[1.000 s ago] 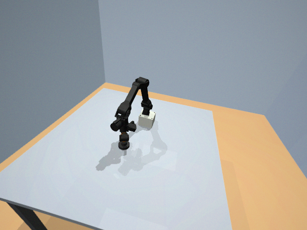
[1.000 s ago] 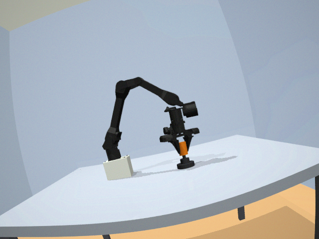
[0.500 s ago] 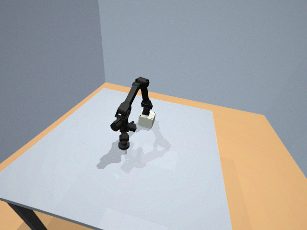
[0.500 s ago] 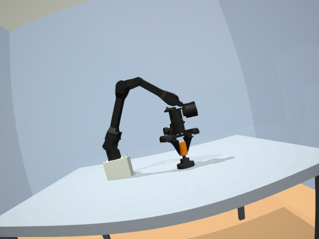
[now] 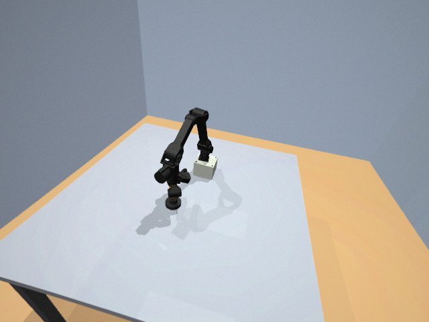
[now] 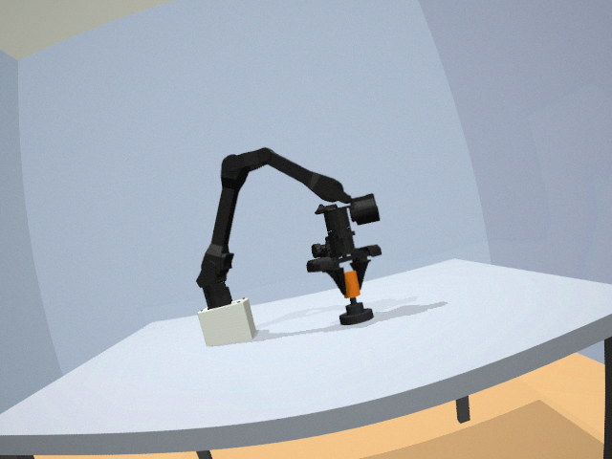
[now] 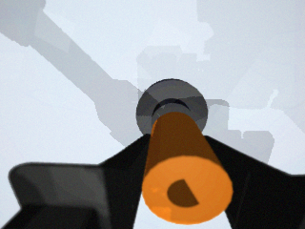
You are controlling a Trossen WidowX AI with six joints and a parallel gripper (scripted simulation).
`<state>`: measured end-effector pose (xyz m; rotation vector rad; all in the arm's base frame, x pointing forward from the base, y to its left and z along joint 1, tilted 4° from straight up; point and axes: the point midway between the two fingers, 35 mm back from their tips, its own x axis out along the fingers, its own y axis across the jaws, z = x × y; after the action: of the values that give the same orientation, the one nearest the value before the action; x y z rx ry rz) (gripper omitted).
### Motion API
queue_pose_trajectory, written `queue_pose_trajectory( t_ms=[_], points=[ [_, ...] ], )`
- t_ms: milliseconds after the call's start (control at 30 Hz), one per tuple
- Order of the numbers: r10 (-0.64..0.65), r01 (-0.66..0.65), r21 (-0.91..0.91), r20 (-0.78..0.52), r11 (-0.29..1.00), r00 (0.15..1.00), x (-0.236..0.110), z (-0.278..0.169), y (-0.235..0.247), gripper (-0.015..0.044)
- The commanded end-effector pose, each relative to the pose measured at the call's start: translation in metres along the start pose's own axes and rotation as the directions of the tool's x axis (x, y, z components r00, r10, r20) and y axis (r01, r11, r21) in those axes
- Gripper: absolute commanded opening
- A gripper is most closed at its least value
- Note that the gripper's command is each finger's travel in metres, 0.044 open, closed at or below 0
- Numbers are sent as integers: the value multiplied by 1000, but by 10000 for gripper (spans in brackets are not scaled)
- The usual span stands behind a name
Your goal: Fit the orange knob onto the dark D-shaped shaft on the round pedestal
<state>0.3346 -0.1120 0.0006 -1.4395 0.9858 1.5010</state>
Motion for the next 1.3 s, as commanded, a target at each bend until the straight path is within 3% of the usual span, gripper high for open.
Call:
queue_pose_trajectory(
  t_ms=[0, 1067, 1267],
  points=[
    [0, 0, -102, 0, 995, 1000, 0, -1, -1, 0],
    [0, 0, -142, 0, 990, 1000, -1, 0, 0, 0],
    [0, 0, -306, 0, 952, 1000, 0, 0, -1, 0]
  ],
)
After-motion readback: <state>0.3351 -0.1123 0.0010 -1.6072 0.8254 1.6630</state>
